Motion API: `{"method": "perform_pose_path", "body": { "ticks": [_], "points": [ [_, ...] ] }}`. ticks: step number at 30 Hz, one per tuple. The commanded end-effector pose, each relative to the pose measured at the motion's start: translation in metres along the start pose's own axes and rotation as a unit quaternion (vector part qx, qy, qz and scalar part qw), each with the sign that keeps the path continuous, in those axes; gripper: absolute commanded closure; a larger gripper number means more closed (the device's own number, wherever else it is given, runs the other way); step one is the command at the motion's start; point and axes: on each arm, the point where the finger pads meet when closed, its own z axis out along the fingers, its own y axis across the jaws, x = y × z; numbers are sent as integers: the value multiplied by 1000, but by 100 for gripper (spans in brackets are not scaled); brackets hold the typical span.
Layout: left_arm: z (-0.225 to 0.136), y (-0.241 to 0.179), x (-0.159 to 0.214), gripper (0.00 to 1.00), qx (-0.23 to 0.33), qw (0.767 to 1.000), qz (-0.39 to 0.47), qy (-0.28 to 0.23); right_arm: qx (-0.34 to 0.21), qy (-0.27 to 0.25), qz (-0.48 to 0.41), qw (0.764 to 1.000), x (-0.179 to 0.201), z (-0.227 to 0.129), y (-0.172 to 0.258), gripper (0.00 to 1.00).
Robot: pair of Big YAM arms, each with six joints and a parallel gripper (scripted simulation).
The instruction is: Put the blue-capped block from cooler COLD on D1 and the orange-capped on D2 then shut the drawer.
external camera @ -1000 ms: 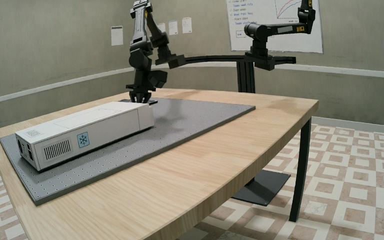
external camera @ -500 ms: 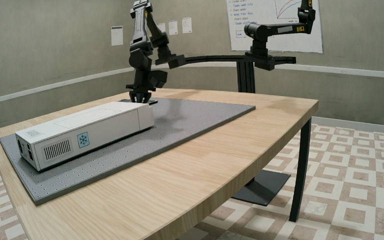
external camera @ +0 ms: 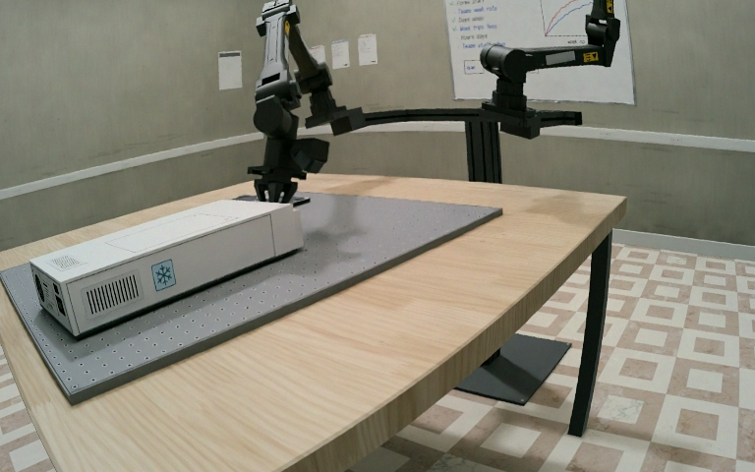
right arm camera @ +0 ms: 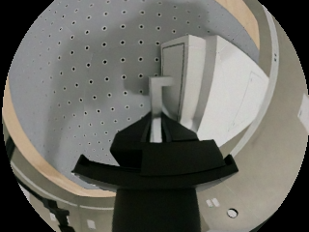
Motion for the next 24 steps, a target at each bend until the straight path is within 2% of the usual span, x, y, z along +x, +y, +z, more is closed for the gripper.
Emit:
{"method": "perform_pose_path", "body": {
  "ticks": [1,9,24],
  "points": [
    [8,1,24,100,1,1000,-1,18,-19,5,-11,1000,-12,-8,31,100],
    [8,1,24,100,1,1000,-1,18,-10,0,-8,1000,-13,-22,26,100],
    [8,1,24,100,1,1000,-1,18,-10,1,-8,1000,-12,-27,43,100]
  ]
}}
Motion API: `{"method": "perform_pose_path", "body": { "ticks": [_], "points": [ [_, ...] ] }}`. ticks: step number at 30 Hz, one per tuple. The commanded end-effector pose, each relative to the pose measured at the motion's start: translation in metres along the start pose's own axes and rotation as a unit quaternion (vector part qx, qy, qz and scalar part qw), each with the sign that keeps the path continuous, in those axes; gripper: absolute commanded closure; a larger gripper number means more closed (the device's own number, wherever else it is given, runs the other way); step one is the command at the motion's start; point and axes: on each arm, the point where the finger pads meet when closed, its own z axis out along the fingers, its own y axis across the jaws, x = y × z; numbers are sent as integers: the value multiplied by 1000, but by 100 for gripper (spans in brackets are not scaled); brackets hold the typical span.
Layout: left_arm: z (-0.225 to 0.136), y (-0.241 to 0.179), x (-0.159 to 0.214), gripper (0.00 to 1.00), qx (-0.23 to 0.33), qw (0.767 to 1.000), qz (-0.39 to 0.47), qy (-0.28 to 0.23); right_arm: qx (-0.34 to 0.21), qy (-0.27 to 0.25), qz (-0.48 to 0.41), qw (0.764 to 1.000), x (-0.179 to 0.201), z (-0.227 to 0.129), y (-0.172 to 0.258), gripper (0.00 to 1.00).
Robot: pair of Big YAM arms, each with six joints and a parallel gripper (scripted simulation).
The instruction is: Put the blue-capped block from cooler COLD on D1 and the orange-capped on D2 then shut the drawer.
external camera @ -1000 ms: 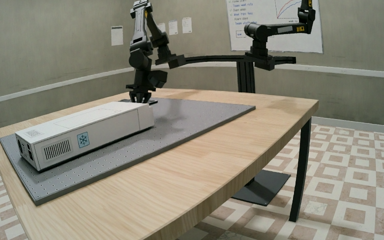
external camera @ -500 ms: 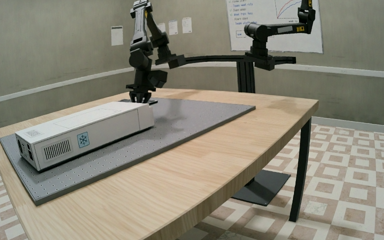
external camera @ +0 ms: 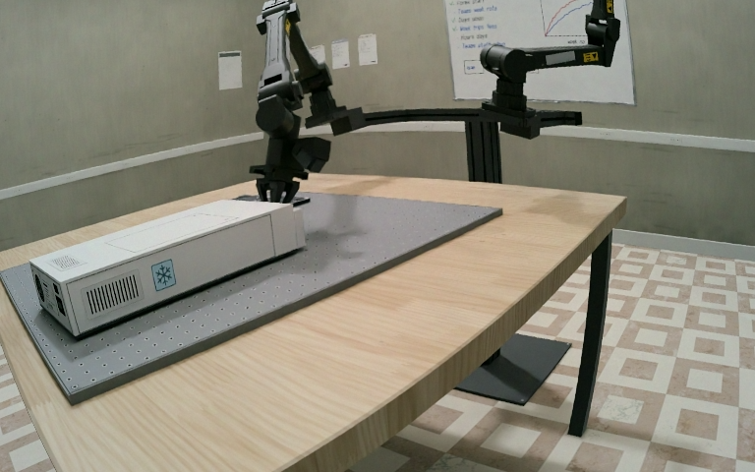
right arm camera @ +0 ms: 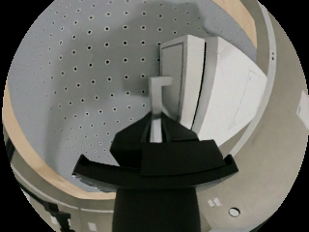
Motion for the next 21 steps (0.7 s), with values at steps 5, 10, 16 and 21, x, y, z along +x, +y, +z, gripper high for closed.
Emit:
{"method": "perform_pose_path", "body": {
  "ticks": [5,10,16,21],
  "points": [
    [8,1,24,100,1,1000,-1,18,-21,8,-12,1000,-12,-27,43,100],
    [8,1,24,100,1,1000,-1,18,-21,8,-12,1000,-12,-27,43,100],
    [8,1,24,100,1,1000,-1,18,-21,8,-12,1000,-12,-27,43,100],
    [8,1,24,100,1,1000,-1,18,-21,8,-12,1000,-12,-27,43,100]
  ]
}}
